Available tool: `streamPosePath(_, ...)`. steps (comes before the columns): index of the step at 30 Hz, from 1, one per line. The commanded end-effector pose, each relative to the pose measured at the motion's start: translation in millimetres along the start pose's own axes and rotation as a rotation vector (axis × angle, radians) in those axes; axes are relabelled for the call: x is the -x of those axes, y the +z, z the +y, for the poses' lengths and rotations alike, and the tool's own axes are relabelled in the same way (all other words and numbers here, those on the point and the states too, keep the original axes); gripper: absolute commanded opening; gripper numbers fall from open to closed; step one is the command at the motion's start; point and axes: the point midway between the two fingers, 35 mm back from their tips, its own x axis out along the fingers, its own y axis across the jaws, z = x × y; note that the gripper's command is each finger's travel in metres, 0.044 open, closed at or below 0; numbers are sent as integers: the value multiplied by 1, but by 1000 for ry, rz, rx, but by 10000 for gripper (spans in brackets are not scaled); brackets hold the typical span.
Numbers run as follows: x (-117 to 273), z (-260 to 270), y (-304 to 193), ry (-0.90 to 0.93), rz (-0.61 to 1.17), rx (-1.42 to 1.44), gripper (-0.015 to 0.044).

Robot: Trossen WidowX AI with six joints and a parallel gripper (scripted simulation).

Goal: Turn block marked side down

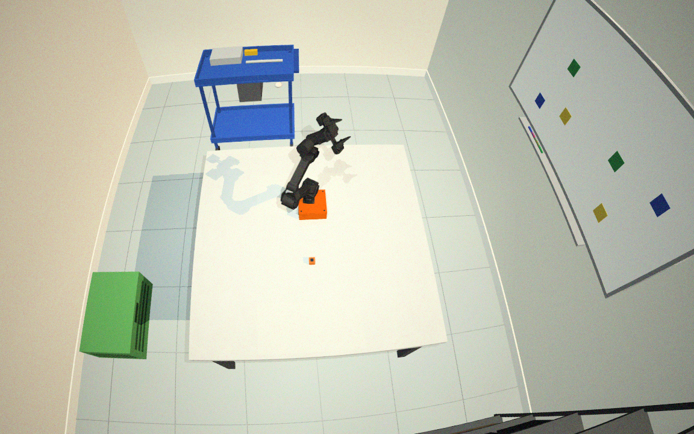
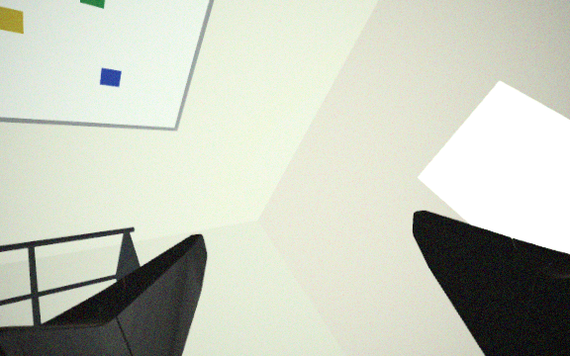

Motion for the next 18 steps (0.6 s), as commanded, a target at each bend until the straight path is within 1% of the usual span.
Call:
streamPosePath(1, 0, 0, 1, 0, 0, 17, 426)
streamPosePath(2, -1, -1, 4, -1, 1, 69, 440)
streamPosePath(9, -24, 9, 51, 32, -18, 766, 440)
streamPosePath(13, -42, 31, 76, 71, -69, 1161, 440)
streamPosePath(18, -67, 76, 98, 136, -185, 1630, 440)
